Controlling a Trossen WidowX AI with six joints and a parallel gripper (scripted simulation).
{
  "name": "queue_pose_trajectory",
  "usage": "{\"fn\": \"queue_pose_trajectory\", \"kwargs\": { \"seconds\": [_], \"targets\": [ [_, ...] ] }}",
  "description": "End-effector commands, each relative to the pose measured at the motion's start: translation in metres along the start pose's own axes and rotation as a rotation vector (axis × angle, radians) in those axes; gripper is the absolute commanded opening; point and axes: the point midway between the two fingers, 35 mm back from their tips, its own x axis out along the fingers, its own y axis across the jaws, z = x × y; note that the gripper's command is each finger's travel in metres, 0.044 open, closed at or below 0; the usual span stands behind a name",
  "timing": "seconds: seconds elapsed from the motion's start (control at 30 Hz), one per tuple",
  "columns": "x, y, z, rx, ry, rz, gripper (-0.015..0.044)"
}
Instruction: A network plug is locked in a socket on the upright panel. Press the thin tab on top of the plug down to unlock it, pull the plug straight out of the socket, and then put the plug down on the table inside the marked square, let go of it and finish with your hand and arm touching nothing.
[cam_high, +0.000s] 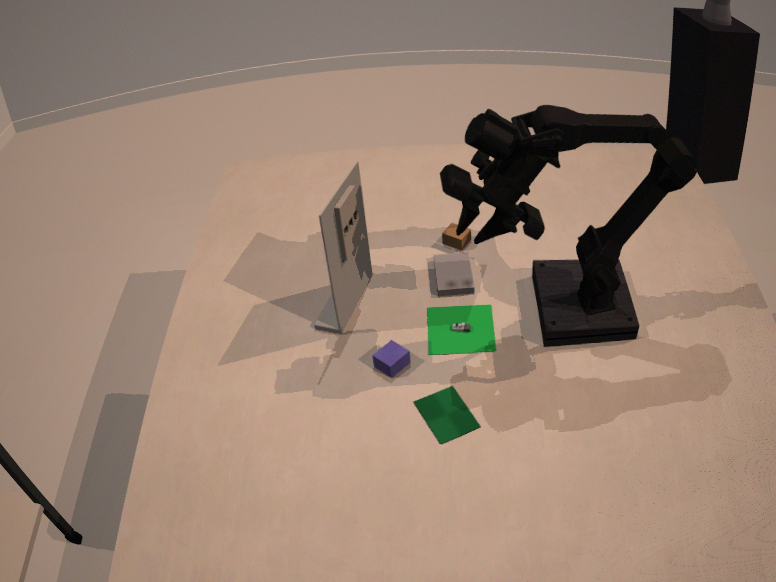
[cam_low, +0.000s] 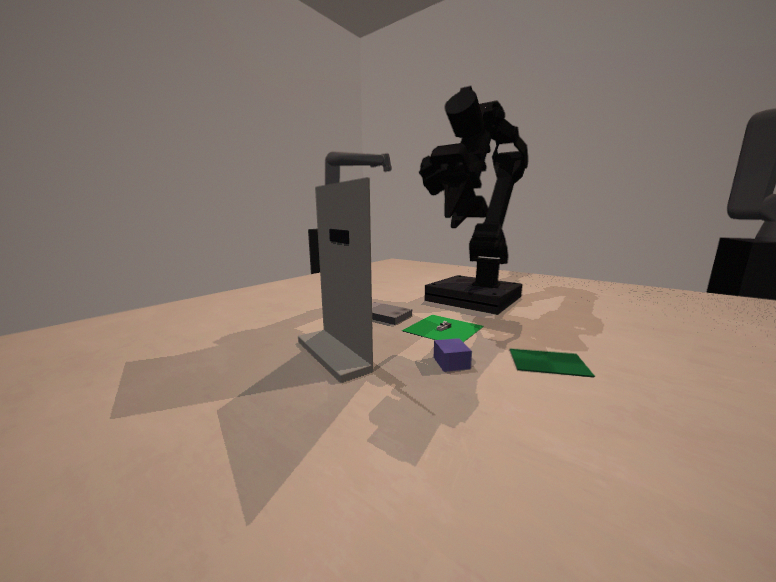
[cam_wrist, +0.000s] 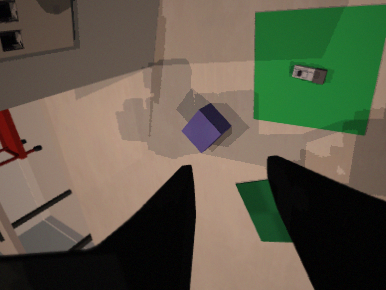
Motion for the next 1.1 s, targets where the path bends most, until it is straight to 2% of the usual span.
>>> {"fn": "queue_pose_trajectory", "kwargs": {
  "seconds": [0.0,0.17,0.53,1.07],
  "targets": [
    [-0.0143,0.0086,-0.0004,-0.004,0.003,0.009,0.0156],
    [-0.0184,0.0104,-0.0004,-0.005,0.003,0.009,0.0156],
    [-0.0184,0.0104,-0.0004,-0.005,0.003,0.009,0.0440],
    [-0.0184,0.0104,-0.0004,-0.005,0.003,0.009,0.0440]
  ]
}}
